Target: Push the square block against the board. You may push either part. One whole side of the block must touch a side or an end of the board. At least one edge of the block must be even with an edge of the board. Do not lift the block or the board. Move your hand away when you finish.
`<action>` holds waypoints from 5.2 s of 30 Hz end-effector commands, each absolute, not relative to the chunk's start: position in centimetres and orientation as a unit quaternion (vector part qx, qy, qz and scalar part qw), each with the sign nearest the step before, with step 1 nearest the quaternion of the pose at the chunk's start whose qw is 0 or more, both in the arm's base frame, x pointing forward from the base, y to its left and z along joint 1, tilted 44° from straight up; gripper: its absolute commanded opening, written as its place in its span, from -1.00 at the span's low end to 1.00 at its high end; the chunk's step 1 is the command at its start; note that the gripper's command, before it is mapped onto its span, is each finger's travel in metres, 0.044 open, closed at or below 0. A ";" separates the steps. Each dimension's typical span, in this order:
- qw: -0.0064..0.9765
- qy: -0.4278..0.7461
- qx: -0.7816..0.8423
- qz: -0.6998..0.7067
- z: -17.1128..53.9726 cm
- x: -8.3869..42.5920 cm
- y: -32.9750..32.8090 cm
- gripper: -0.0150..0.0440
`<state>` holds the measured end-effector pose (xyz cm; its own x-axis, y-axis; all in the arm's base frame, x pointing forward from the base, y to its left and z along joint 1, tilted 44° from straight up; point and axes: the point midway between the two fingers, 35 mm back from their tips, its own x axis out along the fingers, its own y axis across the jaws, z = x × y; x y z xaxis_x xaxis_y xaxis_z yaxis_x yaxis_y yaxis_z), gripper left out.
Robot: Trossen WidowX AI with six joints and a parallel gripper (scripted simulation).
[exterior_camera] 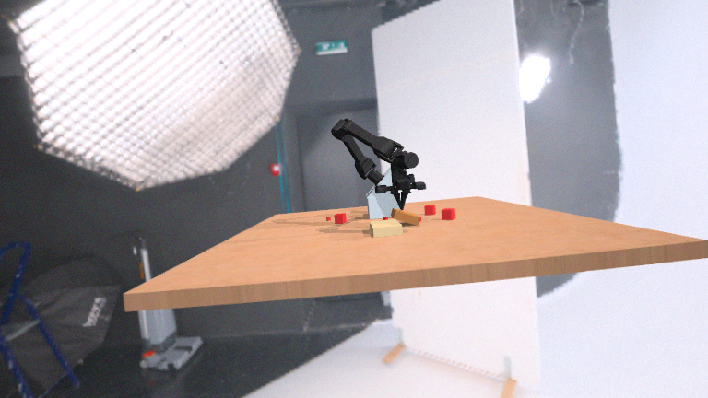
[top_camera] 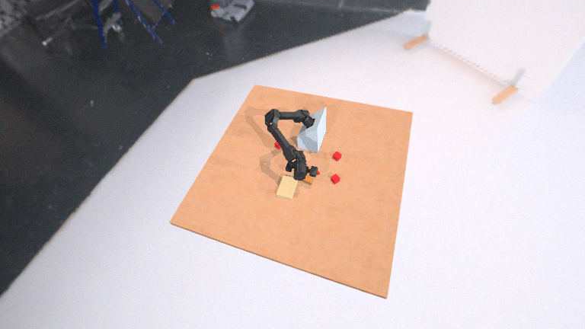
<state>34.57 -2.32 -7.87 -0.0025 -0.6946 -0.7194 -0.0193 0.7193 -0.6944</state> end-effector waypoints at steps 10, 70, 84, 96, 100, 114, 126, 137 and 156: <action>0.661 0.650 -0.248 -0.280 -7.1 23.1 -3.7 -0.49; 0.661 0.652 -0.257 -0.270 -7.9 20.4 -2.9 -0.49; 0.653 0.658 -0.268 -0.262 -12.7 22.5 -5.6 -0.49; 0.653 0.658 -0.268 -0.262 -12.8 23.6 -5.6 -0.49; 0.653 0.658 -0.268 -0.262 -12.8 24.0 -5.5 -0.49; 0.654 0.657 -0.268 -0.262 -12.9 25.7 -5.4 -0.49; 0.654 0.657 -0.267 -0.262 -13.0 27.1 -5.4 -0.49; 0.654 0.657 -0.267 -0.262 -13.0 28.4 -5.4 -0.49; 0.655 0.656 -0.267 -0.262 -13.0 30.6 -5.4 -0.49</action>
<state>29.99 -5.32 -12.97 -0.0035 -0.6925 -0.7214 -0.0108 0.7214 -0.6924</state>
